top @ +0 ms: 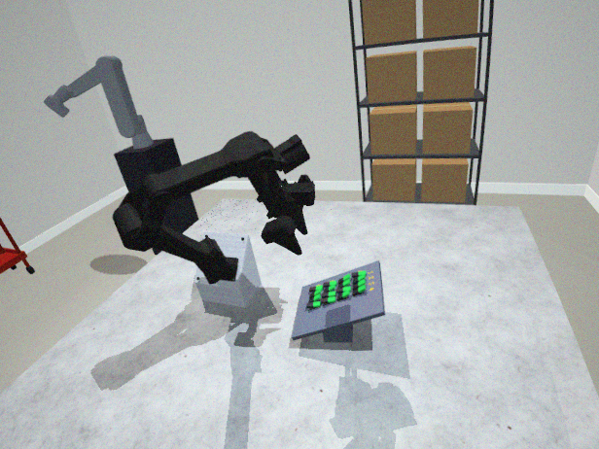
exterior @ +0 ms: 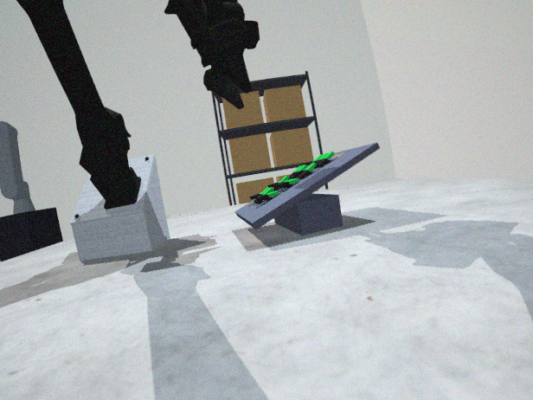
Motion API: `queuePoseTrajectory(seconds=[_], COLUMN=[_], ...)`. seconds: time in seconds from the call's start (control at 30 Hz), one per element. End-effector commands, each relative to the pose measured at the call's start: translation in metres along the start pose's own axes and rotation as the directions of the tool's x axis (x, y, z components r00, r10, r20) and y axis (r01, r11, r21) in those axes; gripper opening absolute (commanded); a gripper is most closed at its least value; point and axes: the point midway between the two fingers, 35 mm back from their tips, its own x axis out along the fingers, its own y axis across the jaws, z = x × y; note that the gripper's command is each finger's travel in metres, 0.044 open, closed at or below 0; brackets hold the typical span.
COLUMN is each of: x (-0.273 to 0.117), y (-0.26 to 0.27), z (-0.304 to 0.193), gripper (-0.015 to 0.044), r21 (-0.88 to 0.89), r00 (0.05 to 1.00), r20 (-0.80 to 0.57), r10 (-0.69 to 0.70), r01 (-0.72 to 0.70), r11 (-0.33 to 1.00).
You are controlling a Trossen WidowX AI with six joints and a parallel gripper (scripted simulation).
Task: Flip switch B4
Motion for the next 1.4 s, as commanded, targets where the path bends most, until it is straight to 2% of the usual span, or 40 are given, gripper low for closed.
queuePoseTrajectory(seconds=[0.0,0.27,0.47,0.6,1.37], x=[0.002,0.081,0.091,0.123,0.146], y=[0.0,-0.021,-0.024,-0.024,-0.024], z=[0.001,0.035,0.037,0.039,0.039], gripper=[0.0374,0.0164,0.0006,0.0,0.0], r21=[0.001,-0.001,-0.004,-0.004,-0.003], r00=[1.0,1.0,1.0,1.0,1.0], r20=[-0.001,0.02,0.024,0.001,0.001], r10=[0.002,0.017,0.012,0.011,0.009], r01=[-0.002,-0.017,-0.012,-0.011,-0.009], r11=[1.0,1.0,1.0,1.0,1.0])
